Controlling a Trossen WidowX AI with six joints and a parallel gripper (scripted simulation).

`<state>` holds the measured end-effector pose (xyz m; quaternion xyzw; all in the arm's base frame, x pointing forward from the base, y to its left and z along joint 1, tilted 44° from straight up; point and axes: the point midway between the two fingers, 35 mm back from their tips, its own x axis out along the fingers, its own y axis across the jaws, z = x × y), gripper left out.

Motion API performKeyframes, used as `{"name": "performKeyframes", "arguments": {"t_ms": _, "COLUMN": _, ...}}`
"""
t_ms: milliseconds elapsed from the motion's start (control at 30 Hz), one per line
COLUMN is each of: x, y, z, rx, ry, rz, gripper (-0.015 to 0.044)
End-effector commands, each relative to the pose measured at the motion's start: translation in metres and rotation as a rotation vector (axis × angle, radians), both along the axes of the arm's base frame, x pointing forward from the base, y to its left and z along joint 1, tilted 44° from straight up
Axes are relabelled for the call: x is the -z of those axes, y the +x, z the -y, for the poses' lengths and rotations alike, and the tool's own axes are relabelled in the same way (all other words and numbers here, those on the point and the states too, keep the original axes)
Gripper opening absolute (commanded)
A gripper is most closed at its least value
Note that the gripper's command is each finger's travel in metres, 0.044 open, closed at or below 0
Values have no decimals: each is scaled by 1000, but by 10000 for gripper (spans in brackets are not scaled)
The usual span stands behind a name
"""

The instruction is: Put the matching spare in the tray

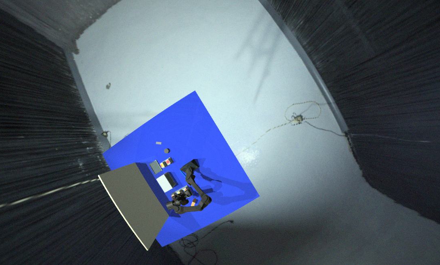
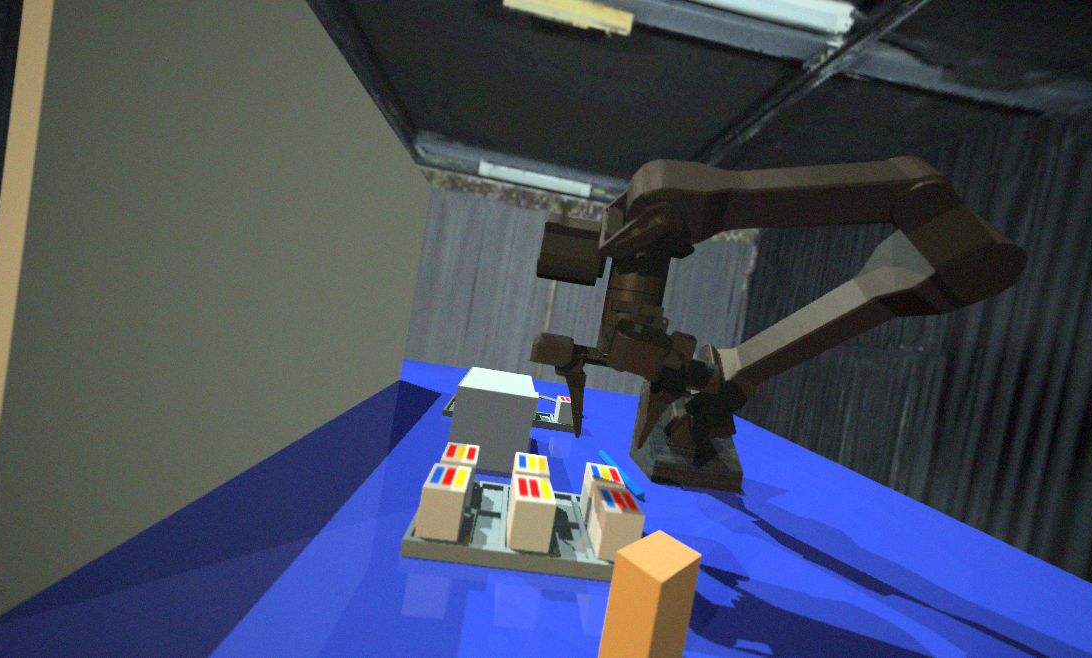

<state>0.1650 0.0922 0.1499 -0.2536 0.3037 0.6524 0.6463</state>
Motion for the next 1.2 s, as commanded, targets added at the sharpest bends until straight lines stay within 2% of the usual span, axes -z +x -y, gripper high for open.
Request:
{"name": "performKeyframes", "arguments": {"t_ms": 0, "x": 4, "y": -1, "z": -4, "rx": 3, "ry": 4, "rz": -2, "gripper": 300}}
{"name": "performKeyframes", "arguments": {"t_ms": 1167, "x": 43, "y": -5, "z": -45, "rx": 3, "ry": 12, "rz": 0, "gripper": 300}}
